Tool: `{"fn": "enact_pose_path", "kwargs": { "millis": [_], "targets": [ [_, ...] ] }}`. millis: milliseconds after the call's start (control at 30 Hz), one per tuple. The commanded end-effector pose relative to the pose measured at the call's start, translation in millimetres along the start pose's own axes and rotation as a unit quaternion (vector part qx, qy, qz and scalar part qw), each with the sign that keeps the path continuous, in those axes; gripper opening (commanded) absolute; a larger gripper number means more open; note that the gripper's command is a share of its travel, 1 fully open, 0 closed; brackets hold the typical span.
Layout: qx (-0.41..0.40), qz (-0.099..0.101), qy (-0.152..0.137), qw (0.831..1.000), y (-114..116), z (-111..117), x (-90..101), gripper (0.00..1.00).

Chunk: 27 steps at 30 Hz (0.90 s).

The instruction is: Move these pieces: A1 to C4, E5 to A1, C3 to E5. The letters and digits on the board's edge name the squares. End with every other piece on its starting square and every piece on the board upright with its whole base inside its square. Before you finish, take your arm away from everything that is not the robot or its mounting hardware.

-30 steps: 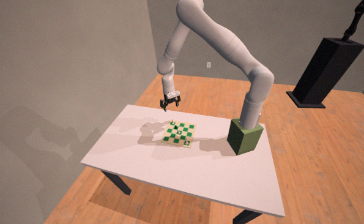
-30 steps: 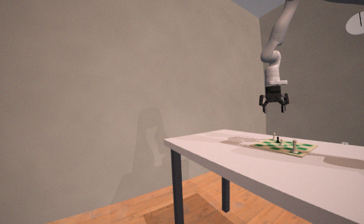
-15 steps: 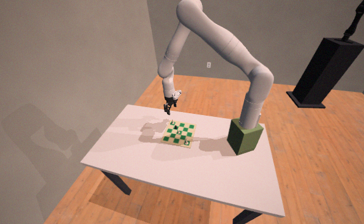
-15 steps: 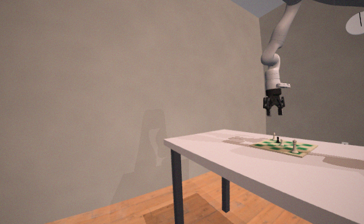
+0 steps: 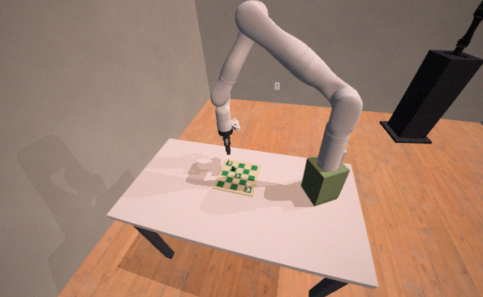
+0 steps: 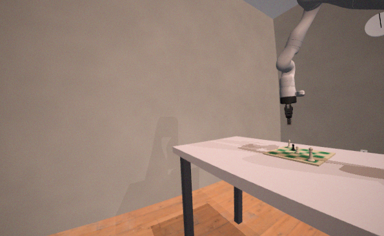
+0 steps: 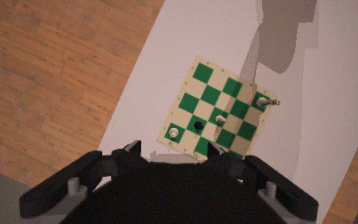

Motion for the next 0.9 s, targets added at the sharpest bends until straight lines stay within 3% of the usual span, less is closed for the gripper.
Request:
{"fn": "enact_pose_path", "kwargs": {
  "millis": [0,233,533,567,867],
  "targets": [
    [0.029,-0.002,-0.002,1.0,-3.0,0.3,-2.1,1.0],
    [0.097,-0.002,-0.007,0.995,-2.3,-1.7,-4.3,1.0],
    [0.11,-0.002,-0.007,0.994,-2.1,-2.2,-4.7,1.0],
    [0.11,-0.002,-0.007,0.994,-2.1,-2.2,-4.7,0.37],
    [0.11,-0.002,-0.007,0.994,-2.1,-2.2,-4.7,0.37]
  ]
}}
Point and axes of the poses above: the point where the finger pads meet when closed, its own x axis back along the fingers, its own y axis across the jaws, z = x × y, the point moved 9 cm from there along x, back along the fingers, and after that the axes turned 10 degrees about -x, right-handed, at the moved point
